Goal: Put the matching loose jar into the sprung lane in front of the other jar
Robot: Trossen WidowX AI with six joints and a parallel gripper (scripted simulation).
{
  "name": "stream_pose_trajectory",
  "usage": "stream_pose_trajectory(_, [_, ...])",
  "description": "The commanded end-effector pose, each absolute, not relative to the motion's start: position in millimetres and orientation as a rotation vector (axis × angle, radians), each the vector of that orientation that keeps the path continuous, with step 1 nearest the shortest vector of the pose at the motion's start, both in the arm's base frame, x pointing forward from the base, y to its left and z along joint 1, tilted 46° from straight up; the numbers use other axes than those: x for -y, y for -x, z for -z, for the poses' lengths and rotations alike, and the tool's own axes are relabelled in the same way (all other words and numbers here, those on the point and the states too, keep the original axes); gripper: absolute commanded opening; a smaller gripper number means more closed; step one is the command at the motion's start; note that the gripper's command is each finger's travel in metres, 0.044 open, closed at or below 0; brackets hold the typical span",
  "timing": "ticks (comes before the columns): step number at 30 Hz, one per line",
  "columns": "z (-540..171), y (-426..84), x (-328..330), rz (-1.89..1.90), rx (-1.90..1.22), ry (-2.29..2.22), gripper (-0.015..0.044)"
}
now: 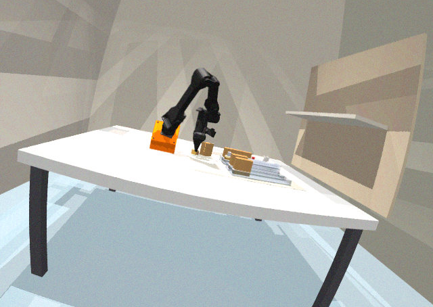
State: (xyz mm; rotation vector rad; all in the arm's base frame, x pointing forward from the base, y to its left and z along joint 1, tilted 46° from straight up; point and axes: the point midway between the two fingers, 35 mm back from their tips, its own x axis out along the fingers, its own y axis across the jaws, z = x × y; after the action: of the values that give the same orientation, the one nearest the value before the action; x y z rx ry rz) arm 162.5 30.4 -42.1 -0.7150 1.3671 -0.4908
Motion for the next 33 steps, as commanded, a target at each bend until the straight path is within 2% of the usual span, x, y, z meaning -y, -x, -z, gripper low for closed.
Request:
stream_pose_trajectory(1, [44.1,-161.5,-27.3,0.492,-1.372,0.73,0.0387])
stream_pose_trajectory(9, [44.1,-161.5,-27.3,0.492,-1.372,0.73,0.0177])
stream_pose_trajectory(14, [44.1,-161.5,-27.3,0.492,-1.372,0.73,0.0144])
stream_pose_trajectory(20, [33.6,-162.0,-43.5,0.486,-1.373,0.727,0.0])
stream_pose_trajectory(33, [-18.5,-148.4,-98.3,0.487,-1.375,0.727,0.0])
